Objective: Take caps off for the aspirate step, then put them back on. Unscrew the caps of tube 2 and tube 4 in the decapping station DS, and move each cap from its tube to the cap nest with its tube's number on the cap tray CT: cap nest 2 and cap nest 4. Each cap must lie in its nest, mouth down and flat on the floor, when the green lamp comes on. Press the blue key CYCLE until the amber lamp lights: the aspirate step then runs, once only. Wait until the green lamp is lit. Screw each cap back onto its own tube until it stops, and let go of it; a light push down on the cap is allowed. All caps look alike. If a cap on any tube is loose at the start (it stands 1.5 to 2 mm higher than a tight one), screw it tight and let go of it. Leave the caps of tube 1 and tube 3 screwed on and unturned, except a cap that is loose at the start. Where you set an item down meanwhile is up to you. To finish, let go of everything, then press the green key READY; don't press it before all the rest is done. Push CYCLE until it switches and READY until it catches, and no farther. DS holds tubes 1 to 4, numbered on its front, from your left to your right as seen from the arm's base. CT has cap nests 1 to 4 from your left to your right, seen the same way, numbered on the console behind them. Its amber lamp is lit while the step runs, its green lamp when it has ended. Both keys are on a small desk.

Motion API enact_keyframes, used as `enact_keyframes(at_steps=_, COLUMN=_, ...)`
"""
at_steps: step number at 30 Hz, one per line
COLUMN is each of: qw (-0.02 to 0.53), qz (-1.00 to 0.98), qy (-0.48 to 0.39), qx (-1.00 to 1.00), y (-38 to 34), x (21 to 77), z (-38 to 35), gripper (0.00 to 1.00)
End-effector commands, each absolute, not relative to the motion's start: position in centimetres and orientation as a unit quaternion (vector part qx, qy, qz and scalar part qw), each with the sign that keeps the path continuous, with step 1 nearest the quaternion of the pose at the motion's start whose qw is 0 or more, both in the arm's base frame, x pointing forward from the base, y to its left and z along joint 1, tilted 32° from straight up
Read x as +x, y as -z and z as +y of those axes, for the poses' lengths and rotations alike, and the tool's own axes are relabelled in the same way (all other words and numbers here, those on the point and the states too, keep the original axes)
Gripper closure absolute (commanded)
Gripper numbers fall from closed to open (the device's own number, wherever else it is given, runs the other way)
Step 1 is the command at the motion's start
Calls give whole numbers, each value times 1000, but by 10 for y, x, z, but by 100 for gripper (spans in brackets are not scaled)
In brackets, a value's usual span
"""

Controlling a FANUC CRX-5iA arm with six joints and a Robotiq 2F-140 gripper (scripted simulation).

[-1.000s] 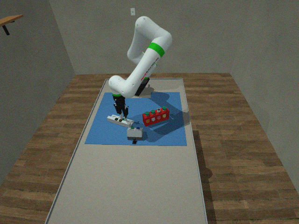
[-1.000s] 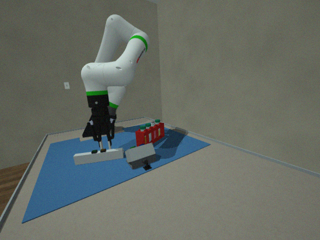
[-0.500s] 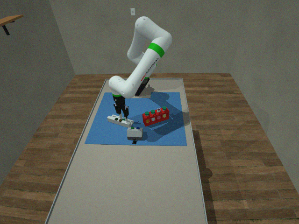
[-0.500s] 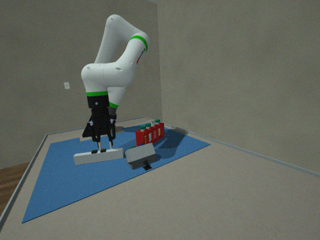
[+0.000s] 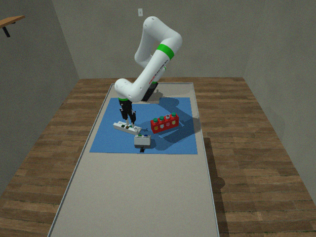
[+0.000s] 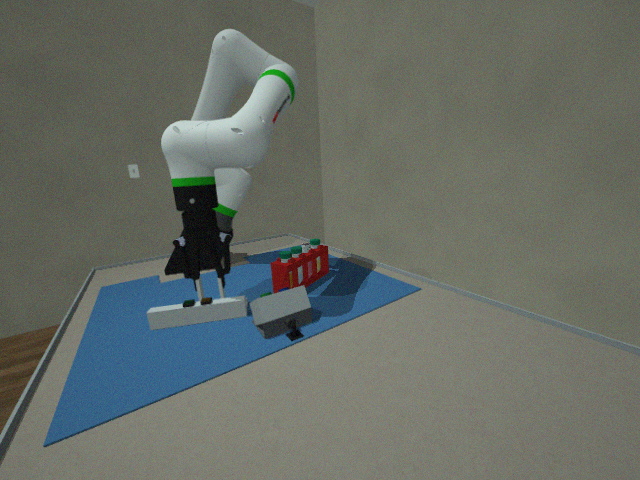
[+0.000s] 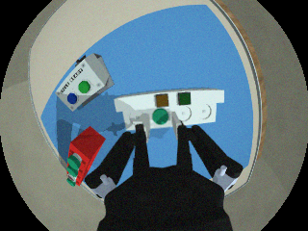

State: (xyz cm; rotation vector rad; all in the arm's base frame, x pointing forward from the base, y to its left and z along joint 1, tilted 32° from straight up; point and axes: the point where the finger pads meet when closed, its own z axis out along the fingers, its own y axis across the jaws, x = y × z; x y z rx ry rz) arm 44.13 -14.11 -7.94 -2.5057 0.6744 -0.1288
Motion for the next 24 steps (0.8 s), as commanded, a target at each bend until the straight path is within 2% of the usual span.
enact_keyframes(at_steps=1, qw=268, qz=250, qy=48, qx=-929, y=65, x=438, z=-149, gripper=71)
enact_keyframes(at_steps=24, qw=268, qz=250, qy=48, qx=-929, y=-25, x=414, z=-199, gripper=71)
